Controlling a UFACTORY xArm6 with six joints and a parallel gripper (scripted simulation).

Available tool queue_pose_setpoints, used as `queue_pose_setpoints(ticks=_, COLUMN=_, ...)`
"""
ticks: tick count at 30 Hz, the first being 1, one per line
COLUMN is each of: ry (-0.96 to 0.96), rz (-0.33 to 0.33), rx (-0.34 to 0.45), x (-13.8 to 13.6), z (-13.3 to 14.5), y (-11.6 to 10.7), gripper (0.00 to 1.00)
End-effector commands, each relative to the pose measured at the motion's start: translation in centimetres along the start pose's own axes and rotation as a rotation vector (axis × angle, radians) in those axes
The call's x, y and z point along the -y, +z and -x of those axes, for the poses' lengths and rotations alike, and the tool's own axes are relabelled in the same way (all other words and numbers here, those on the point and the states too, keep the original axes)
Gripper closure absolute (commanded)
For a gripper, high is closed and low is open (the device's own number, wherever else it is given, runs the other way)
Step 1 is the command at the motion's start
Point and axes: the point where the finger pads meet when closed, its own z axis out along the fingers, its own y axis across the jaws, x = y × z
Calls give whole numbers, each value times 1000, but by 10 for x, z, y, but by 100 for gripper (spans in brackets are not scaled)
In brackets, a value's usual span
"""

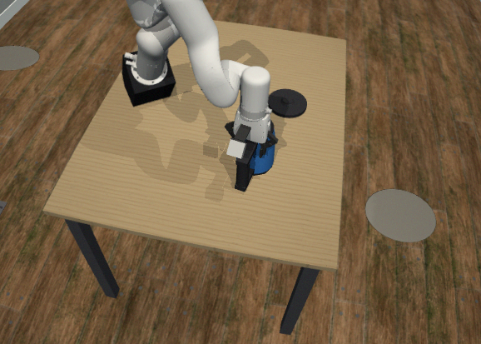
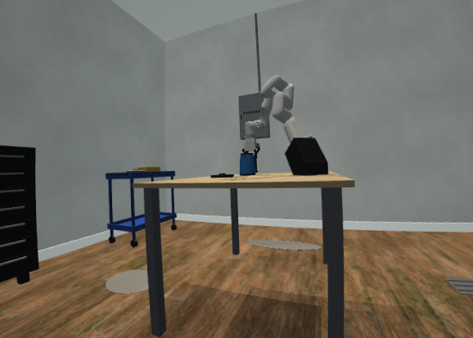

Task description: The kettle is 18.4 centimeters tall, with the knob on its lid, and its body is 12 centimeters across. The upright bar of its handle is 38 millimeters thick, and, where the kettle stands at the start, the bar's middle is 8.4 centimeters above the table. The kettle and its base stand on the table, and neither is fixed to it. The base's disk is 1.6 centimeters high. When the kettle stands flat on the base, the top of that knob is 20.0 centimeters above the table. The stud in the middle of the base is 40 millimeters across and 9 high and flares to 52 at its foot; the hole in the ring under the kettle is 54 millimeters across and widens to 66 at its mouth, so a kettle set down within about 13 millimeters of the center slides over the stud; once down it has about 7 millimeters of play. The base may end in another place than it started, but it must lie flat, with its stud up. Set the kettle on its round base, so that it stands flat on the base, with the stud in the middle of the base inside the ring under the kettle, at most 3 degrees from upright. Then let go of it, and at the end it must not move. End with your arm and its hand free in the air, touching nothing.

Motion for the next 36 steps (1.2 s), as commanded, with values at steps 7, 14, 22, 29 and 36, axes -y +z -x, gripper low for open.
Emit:
queue_pose_setpoints(ticks=7, ry=0, rz=-3, rx=-1, x=1, z=0, y=-1, gripper=19)
queue_pose_setpoints(ticks=14, ry=0, rz=-3, rx=-1, x=1, z=0, y=-1, gripper=19)
queue_pose_setpoints(ticks=22, ry=0, rz=-3, rx=-1, x=1, z=0, y=-1, gripper=19)
queue_pose_setpoints(ticks=29, ry=0, rz=-3, rx=-1, x=1, z=0, y=-1, gripper=100)
queue_pose_setpoints(ticks=36, ry=0, rz=-3, rx=-1, x=1, z=0, y=-1, gripper=100)
